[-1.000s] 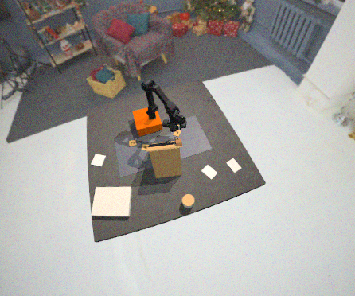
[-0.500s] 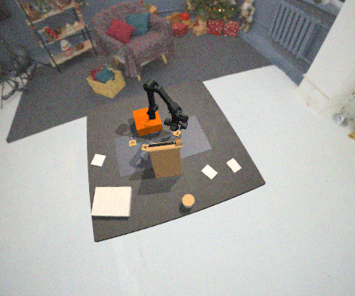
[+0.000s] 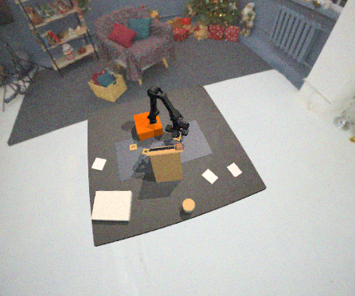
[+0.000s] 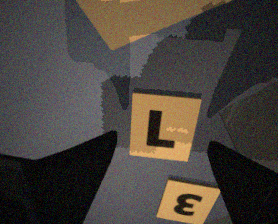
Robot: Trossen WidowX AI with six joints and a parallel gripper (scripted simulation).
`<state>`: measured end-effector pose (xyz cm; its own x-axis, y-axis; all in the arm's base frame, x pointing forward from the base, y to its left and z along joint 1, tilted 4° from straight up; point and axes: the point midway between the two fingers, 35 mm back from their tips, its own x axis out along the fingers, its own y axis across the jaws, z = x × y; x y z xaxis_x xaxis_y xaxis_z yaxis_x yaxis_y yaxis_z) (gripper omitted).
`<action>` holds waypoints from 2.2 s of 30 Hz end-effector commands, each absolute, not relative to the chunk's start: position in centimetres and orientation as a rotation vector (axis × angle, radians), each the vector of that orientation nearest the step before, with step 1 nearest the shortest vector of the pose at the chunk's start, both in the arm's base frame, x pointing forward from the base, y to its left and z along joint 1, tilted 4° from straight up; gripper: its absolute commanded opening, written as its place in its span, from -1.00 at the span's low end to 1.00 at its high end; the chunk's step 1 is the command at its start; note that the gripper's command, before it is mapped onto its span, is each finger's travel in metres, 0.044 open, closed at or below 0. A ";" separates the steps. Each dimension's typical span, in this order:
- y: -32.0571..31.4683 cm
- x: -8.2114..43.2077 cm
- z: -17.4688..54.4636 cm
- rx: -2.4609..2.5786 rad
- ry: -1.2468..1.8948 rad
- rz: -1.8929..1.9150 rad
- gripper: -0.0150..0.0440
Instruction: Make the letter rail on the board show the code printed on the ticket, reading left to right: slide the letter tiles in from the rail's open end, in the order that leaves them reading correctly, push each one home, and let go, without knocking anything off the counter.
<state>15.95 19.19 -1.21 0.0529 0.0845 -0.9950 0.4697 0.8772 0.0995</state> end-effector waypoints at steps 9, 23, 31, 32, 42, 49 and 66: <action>19.2 16.0 -1.8 0.461 1.501 -0.314 0.66; 19.3 16.1 -3.3 0.460 1.501 -0.314 0.66; 19.3 16.1 -3.3 0.460 1.501 -0.314 0.66; 19.2 16.1 -3.3 0.460 1.501 -0.314 0.57; 19.2 16.1 -3.3 0.460 1.501 -0.314 0.28; 19.2 16.0 -3.0 0.460 1.501 -0.314 -0.21; 19.1 15.8 -2.4 0.460 1.501 -0.314 -0.49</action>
